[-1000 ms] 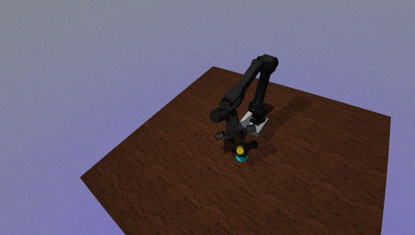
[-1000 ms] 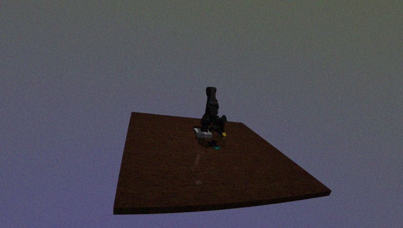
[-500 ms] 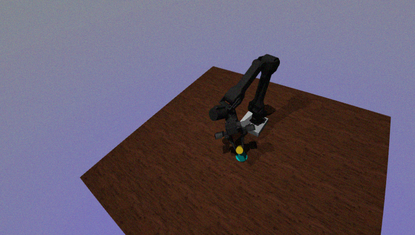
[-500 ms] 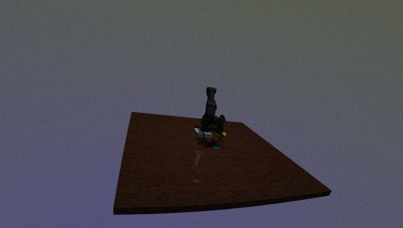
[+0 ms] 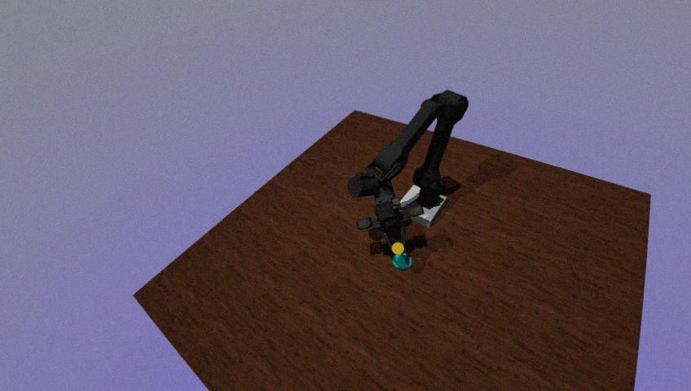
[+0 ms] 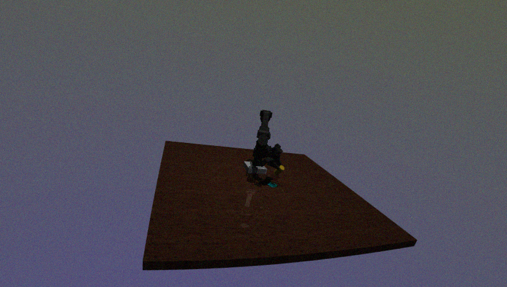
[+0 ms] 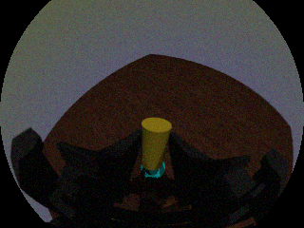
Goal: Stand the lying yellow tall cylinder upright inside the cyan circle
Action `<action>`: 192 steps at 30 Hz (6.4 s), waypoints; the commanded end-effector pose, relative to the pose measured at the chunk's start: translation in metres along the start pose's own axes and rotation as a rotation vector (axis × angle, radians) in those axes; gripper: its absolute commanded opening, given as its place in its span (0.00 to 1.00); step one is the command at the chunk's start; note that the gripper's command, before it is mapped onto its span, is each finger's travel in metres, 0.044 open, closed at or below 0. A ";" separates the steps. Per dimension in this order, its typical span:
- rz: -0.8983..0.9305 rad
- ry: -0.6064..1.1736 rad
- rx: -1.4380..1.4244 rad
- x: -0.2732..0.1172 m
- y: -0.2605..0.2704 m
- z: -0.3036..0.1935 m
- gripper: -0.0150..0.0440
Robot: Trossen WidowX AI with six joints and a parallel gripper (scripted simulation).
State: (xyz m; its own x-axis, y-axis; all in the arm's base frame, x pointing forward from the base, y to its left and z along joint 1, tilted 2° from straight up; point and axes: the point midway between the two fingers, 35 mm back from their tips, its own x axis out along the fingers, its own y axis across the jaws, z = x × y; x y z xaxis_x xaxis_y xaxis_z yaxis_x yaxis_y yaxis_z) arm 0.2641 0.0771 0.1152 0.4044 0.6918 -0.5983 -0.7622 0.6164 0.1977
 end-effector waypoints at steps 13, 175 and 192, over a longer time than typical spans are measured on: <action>0.008 -0.108 -0.024 -0.006 0.001 -0.002 0.43; 0.013 -0.522 -0.219 0.022 0.004 -0.108 0.43; 0.013 -0.522 -0.219 0.022 0.004 -0.108 0.93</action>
State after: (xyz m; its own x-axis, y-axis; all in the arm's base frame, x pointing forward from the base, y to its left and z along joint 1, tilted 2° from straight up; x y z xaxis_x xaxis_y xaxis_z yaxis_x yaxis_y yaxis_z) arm 0.2148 0.0540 0.0186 0.5493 0.8261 -0.1257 -0.8321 0.5546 0.0087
